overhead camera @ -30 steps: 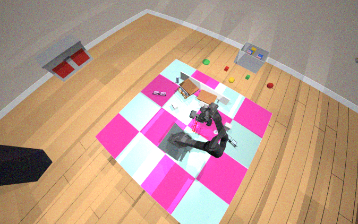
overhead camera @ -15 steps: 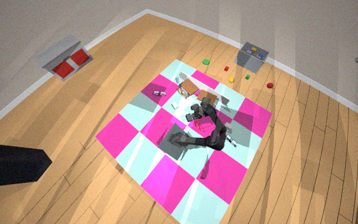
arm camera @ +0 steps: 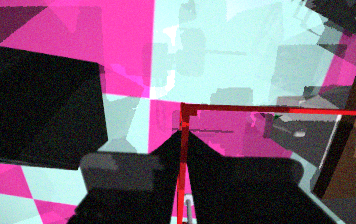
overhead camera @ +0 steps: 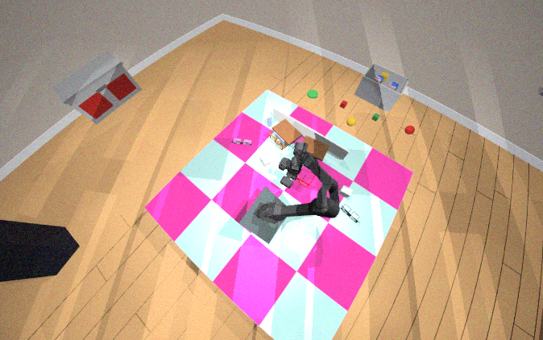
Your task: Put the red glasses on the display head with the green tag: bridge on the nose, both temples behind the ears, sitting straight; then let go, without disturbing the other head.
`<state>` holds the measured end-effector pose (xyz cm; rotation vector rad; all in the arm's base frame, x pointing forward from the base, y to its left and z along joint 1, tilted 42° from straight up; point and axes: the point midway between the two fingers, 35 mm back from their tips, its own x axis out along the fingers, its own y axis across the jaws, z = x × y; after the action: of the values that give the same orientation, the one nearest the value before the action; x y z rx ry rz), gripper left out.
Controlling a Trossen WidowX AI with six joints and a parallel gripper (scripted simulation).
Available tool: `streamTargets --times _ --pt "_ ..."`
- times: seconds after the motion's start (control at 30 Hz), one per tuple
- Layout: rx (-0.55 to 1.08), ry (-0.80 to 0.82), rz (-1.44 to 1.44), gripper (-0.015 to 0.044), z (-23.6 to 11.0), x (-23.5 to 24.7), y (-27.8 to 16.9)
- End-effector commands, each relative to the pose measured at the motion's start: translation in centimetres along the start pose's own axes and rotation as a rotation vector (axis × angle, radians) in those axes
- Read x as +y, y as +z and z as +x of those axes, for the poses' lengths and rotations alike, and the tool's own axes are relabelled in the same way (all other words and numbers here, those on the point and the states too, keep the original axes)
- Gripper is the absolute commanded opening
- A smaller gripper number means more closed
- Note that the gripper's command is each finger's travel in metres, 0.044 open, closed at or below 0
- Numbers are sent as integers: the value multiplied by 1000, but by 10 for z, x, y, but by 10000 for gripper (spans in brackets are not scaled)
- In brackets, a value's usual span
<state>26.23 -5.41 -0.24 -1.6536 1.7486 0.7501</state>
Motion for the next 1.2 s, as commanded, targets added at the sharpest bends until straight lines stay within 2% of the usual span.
streamTargets --times 0.0,1.17 --pt "35 -19 -74 0 4 -1 1" --pt "33 -20 -77 0 36 0 -1"
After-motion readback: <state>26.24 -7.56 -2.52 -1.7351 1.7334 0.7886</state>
